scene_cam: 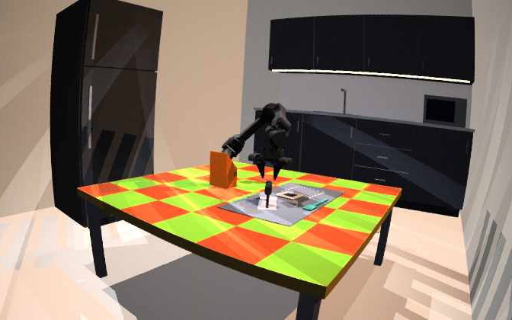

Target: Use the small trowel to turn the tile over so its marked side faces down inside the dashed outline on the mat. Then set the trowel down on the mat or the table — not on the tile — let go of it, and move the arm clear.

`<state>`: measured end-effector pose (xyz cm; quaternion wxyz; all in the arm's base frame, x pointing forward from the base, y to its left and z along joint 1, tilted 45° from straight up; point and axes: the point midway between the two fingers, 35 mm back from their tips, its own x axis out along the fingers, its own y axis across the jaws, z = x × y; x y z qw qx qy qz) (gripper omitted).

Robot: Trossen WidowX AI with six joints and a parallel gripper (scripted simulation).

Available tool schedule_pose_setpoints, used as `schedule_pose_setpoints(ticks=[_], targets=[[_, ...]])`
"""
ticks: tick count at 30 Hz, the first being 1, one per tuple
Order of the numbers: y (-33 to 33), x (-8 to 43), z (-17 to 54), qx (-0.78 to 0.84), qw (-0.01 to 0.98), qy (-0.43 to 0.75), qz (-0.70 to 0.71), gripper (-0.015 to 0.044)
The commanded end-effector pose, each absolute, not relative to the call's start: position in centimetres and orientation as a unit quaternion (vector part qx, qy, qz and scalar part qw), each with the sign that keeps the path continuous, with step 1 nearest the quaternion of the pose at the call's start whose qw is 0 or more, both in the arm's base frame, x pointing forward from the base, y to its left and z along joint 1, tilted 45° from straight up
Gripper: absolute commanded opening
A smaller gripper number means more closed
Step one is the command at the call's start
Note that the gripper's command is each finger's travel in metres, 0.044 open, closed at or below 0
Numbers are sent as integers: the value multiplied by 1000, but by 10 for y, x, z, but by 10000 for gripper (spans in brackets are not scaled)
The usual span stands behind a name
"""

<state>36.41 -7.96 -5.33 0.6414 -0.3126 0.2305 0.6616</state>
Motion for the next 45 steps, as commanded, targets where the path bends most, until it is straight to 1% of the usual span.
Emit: schedule_pose_setpoints(ticks=[1,12,45], targets=[[-81,365,-53,-351,622,194,673,270],[-80,365,-53,-457,549,71,697,270],[-50,367,-84,-458,548,67,697,270]])
